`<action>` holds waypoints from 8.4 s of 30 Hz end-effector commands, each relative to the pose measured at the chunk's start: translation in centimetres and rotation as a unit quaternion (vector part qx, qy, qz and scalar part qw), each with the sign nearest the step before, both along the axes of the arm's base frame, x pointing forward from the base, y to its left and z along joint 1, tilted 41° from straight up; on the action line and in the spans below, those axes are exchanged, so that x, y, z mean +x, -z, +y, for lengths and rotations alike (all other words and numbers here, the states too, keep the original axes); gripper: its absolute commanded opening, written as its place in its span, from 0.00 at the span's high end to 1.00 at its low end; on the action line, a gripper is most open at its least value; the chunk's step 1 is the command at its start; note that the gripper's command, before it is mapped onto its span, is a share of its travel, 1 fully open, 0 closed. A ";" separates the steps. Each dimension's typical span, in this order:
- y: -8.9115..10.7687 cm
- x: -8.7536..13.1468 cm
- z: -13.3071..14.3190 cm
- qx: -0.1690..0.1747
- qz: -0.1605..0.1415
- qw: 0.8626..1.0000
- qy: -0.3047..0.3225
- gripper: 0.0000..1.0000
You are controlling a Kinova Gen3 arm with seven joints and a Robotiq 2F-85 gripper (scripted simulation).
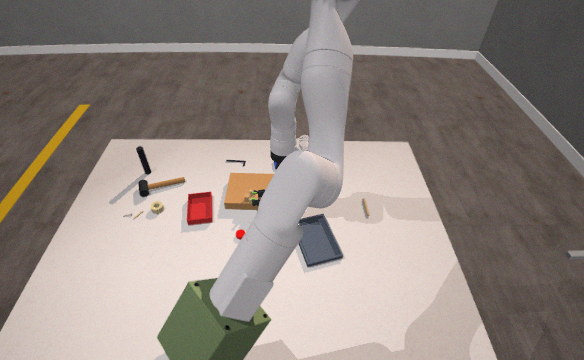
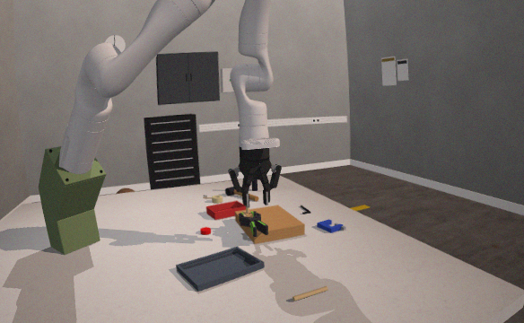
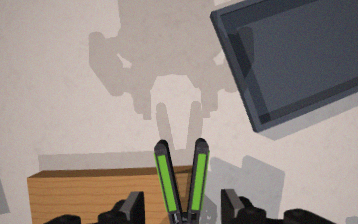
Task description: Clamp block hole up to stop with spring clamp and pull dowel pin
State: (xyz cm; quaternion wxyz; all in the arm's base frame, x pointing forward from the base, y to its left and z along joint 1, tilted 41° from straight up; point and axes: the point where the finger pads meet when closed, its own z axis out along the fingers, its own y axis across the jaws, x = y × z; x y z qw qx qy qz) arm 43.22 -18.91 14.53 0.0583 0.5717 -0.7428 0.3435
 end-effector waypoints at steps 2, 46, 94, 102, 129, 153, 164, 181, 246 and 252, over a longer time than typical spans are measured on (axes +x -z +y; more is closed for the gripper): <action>-0.3 -0.2 0.3 -0.001 0.002 1.000 -0.002 0.46; -0.6 -0.3 0.5 -0.001 0.002 1.000 -0.002 0.46; 0.0 0.2 1.6 0.030 -0.054 0.995 0.077 0.46; 0.4 0.5 2.4 0.051 -0.093 0.986 0.131 0.46; 1.8 1.6 5.5 0.125 -0.236 0.908 0.322 0.46; 2.8 2.8 8.4 0.186 -0.354 0.789 0.466 0.46; 3.0 3.1 9.3 0.202 -0.383 0.751 0.498 0.46; 3.2 3.4 9.9 0.214 -0.404 0.720 0.522 0.46; 3.7 3.5 9.6 0.215 -0.405 0.717 0.525 0.66; 4.1 3.7 9.3 0.215 -0.405 0.717 0.525 0.66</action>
